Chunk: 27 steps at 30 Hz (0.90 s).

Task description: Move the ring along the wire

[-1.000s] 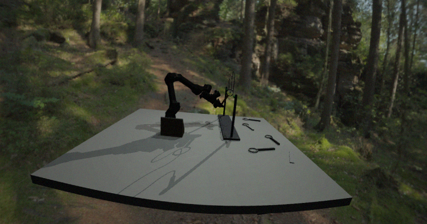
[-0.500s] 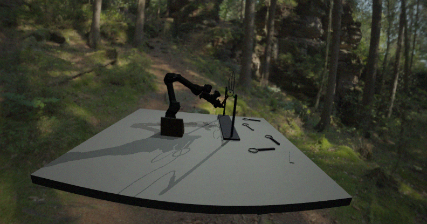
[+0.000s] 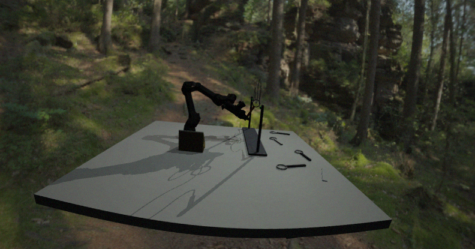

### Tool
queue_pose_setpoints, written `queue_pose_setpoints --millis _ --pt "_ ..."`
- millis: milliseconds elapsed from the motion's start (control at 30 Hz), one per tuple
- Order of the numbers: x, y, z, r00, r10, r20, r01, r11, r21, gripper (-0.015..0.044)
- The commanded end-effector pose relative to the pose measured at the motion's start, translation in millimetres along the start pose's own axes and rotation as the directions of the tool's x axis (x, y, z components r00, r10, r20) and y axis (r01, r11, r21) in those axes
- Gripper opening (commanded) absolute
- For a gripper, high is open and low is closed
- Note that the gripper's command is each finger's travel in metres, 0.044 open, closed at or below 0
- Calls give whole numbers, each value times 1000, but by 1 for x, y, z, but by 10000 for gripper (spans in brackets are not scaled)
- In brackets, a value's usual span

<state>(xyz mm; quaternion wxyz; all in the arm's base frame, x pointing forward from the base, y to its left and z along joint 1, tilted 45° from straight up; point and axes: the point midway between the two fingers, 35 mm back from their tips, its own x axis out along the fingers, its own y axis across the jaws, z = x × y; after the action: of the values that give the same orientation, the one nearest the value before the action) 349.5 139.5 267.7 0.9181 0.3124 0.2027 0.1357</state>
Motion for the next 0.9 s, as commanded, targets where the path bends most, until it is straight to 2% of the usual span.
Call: queue_pose_setpoints --millis 0,433,867 --pt "-3 -11 0 1000 -28 -7 27 998 -59 -150" --pt "-11 -50 6 988 -155 -13 145 947 -286 -150" --pt "-26 -89 26 952 -304 18 266 800 -538 -150"
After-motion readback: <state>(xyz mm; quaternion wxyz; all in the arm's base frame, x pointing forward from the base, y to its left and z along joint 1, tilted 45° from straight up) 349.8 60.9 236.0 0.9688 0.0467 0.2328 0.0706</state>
